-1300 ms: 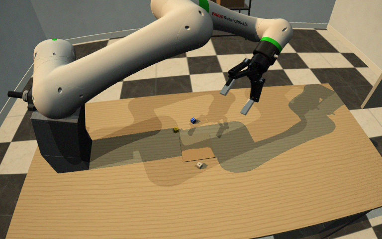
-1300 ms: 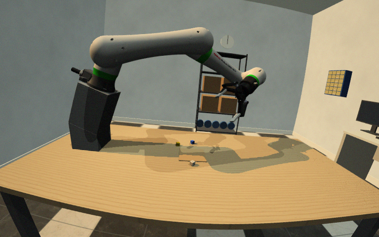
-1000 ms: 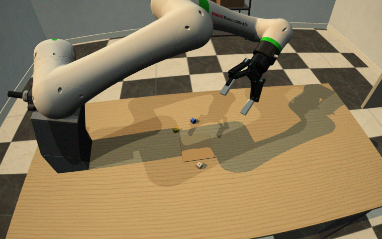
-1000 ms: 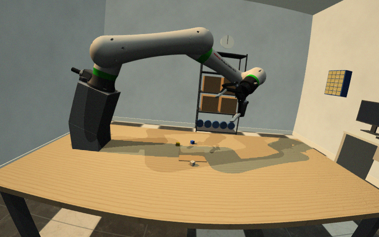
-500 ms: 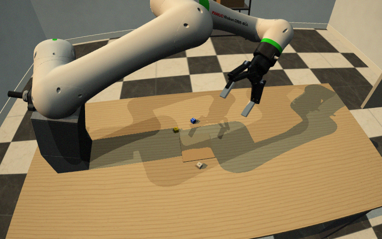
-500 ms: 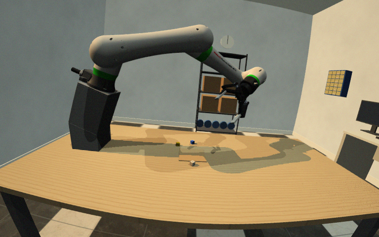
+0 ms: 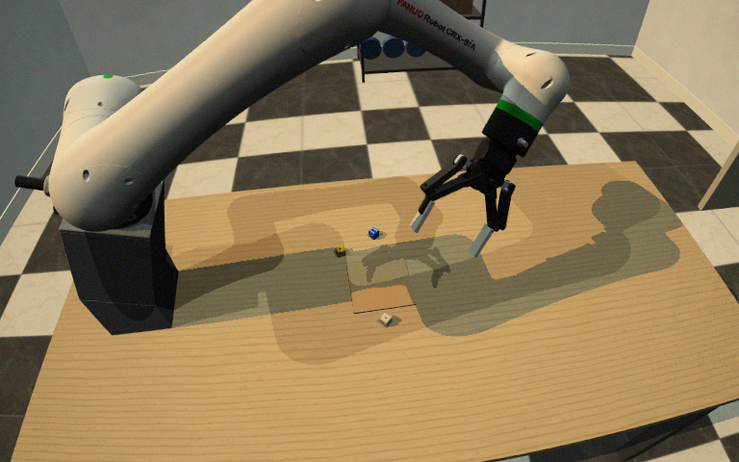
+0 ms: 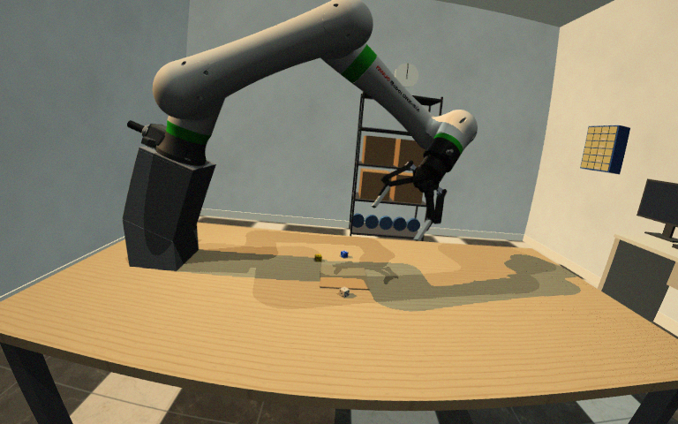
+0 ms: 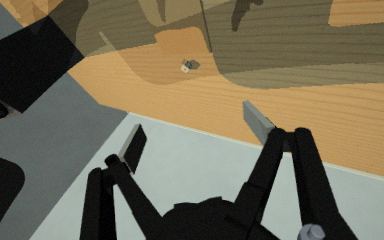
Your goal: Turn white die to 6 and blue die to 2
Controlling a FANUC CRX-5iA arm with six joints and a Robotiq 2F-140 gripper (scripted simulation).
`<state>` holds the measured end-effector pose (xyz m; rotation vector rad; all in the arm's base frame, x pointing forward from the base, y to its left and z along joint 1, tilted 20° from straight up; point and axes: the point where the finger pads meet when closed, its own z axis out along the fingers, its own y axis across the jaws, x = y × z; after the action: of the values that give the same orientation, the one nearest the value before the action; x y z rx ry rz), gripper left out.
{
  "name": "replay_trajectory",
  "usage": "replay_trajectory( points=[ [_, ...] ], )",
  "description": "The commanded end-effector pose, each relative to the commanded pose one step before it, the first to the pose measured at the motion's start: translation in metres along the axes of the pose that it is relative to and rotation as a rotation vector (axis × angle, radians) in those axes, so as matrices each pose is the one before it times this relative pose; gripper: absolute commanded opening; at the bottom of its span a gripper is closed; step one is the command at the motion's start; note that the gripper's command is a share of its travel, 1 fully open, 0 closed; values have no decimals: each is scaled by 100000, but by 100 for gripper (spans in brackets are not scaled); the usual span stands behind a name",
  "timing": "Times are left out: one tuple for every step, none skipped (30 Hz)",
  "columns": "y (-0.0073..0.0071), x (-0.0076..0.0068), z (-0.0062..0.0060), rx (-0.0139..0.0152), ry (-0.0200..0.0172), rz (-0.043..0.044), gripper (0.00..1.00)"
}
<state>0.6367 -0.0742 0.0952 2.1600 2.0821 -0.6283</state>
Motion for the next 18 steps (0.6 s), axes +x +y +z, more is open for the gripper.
replay_trajectory(
  points=[
    [-48, -93, 2184, -10784, 8379, 10785, 100],
    [-111, -24, 318, -1154, 1475, 1882, 100],
    [0, 0, 0, 0, 0, 0, 100],
    [-338, -77, 778, -2870, 3802, 4934, 100],
    [-132, -41, 246, -935, 1279, 1689, 100],
    [0, 0, 0, 0, 0, 0, 100],
    [-456, -150, 726, -2834, 3992, 5373, 100],
    [-141, -59, 190, -777, 1124, 1542, 100],
    [0, 0, 0, 0, 0, 0, 100],
    [-537, -237, 638, -2708, 4005, 5603, 100],
    [0, 0, 0, 0, 0, 0, 100],
    [0, 0, 0, 0, 0, 0, 100],
    [-145, -78, 149, -678, 1023, 1459, 100],
    [-723, -410, 651, -3141, 4829, 7048, 100],
    [0, 0, 0, 0, 0, 0, 100],
    [-477, -336, 347, -1944, 3046, 4587, 100],
    [-235, -188, 150, -940, 1485, 2276, 100],
    [0, 0, 0, 0, 0, 0, 100]
  ],
)
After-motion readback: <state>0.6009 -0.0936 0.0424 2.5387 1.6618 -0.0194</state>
